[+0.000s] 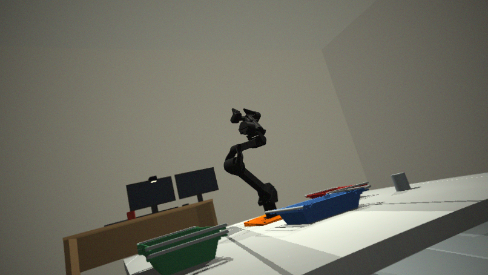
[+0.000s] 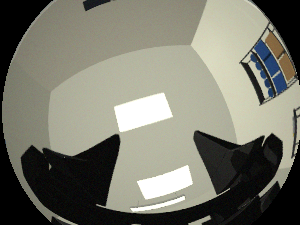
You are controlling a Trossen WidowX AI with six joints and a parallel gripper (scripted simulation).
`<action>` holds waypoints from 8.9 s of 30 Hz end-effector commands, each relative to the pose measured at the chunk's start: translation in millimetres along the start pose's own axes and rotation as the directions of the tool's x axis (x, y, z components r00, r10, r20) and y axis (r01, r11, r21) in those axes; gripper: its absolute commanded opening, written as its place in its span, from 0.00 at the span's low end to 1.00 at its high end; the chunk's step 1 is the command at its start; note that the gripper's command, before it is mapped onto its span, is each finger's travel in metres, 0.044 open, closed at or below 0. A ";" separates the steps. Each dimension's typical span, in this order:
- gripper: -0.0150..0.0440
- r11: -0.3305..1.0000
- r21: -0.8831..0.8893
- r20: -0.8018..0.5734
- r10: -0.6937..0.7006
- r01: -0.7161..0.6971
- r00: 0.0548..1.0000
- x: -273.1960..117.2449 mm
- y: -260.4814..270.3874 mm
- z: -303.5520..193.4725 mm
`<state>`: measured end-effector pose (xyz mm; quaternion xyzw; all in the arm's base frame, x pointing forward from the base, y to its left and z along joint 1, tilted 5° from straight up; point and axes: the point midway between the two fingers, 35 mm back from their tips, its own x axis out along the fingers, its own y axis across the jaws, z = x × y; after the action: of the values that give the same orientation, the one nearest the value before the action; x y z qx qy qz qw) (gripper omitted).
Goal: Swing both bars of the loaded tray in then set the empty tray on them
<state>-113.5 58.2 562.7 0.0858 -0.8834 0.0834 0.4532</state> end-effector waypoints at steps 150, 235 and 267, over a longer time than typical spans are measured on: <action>0.39 0.960 -0.238 0.521 0.001 -0.144 -0.854 -634.9 -48.2 -136.7; 0.39 0.960 -0.233 0.517 -0.014 -0.156 -0.856 -618.9 -296.2 -61.8; 0.39 0.960 -0.235 0.516 -0.010 -0.153 -0.857 -599.6 -239.5 -93.1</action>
<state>358.9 -104.8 122.6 -0.0011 -0.6835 0.0331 -0.7292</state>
